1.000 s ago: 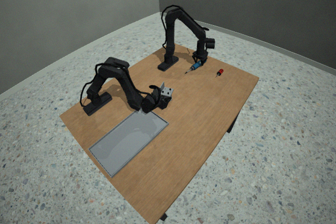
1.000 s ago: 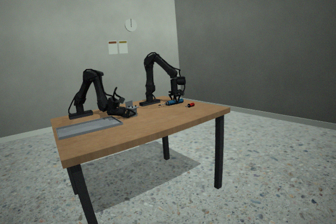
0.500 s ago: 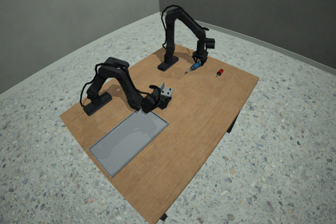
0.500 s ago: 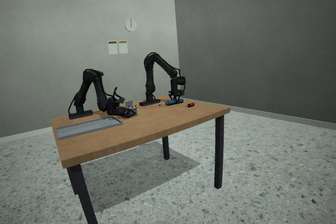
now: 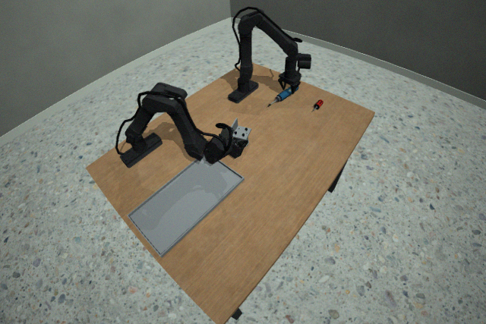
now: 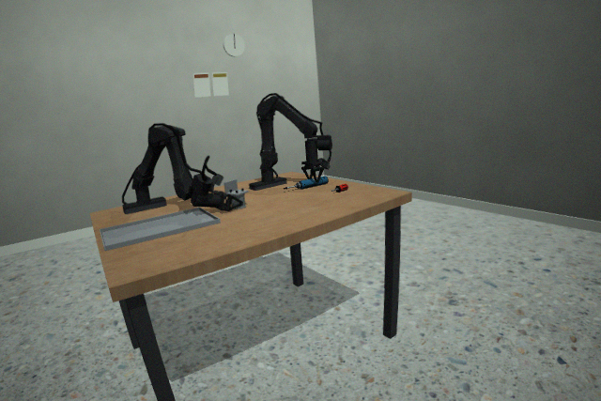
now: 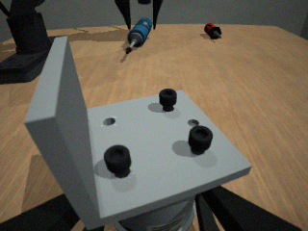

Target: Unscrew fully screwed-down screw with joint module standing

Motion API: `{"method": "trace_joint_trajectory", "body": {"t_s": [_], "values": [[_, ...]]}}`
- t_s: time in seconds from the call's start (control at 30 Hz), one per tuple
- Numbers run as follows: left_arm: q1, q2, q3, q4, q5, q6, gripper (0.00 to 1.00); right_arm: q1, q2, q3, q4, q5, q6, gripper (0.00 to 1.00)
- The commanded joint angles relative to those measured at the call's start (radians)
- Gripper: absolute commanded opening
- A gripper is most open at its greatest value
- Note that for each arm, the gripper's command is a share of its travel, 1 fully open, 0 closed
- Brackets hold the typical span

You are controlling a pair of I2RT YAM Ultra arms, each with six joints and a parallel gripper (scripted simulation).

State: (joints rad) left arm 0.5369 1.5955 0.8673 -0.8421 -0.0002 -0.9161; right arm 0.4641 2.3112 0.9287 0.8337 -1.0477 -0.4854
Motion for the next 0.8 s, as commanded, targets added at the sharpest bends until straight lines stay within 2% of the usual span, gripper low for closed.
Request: {"method": "trace_joint_trajectory", "body": {"t_s": [0.0,0.77], "values": [[-0.007,-0.045,0.044,-0.051,0.003,0.003,0.65,-0.008,-0.033,-0.002,0.003,-0.012,0.007,0.59],[-0.002,-0.093,0.133,-0.188,0.001,0.007,0.65,-0.008,-0.033,-0.002,0.003,-0.012,0.007,0.59]]}}
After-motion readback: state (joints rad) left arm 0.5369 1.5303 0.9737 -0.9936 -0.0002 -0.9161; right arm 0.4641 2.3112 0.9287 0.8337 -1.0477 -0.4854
